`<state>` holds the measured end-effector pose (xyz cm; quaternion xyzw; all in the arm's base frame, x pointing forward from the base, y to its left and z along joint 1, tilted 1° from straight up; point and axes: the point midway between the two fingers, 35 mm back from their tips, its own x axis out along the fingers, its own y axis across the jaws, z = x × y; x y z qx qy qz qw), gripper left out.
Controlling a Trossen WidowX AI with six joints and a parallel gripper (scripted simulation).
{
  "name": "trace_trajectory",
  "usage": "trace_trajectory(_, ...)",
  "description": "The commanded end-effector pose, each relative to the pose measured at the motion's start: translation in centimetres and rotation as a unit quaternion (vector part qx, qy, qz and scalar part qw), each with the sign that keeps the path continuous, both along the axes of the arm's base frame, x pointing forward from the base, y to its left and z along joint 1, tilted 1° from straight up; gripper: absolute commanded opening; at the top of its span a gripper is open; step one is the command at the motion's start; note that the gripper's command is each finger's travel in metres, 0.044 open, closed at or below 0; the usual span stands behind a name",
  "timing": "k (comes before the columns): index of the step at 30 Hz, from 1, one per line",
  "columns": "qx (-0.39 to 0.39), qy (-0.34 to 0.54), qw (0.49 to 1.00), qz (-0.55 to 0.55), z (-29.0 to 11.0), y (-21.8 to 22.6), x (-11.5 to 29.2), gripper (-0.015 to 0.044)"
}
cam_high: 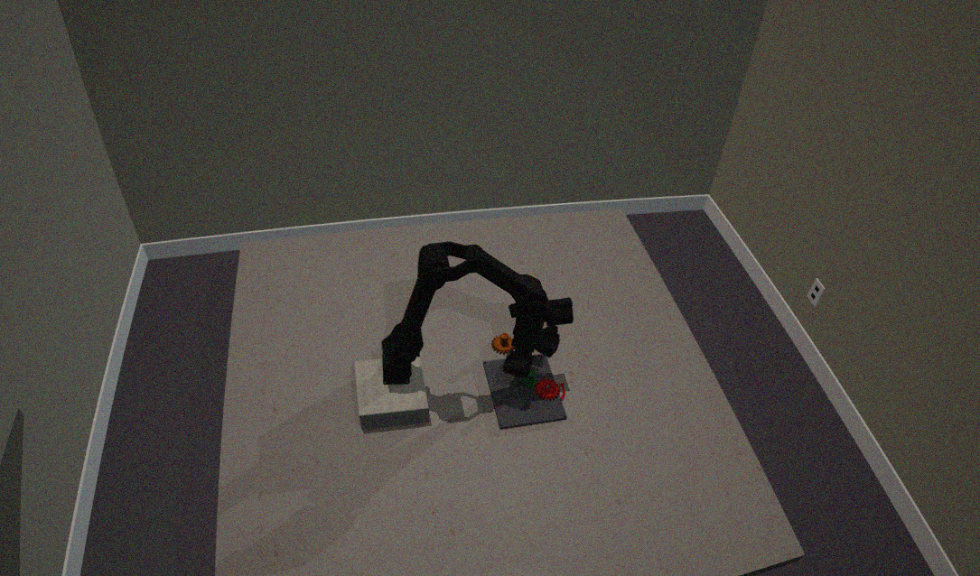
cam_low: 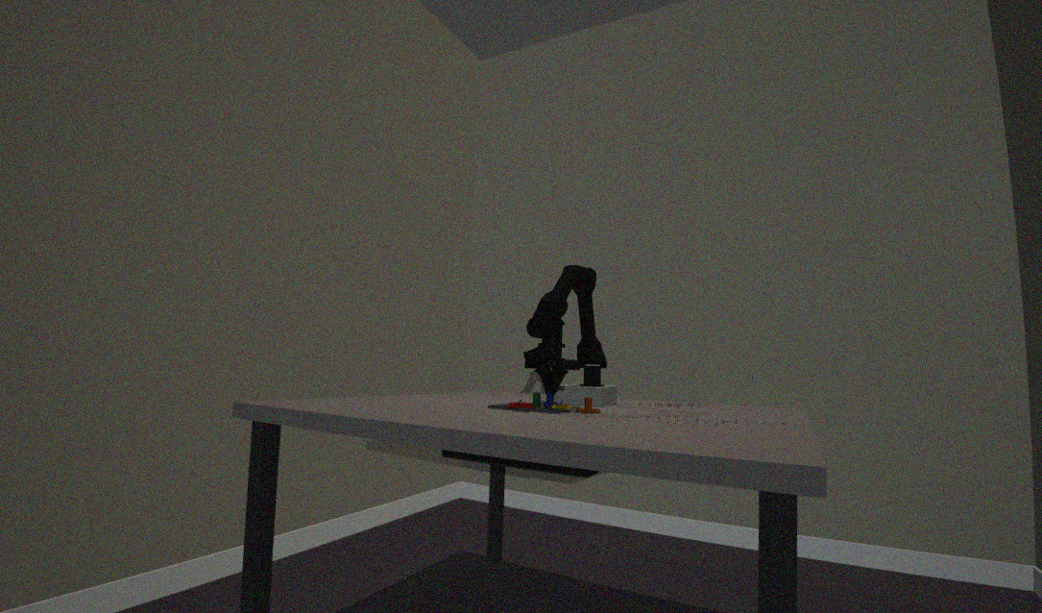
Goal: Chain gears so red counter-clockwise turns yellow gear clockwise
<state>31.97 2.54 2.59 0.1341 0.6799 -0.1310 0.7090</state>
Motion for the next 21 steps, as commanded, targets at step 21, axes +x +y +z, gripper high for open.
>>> trace_trajectory(21, 0.01, -0.001, 0.972, -0.233, -0.49, 0.04, 0.1, 0.0)
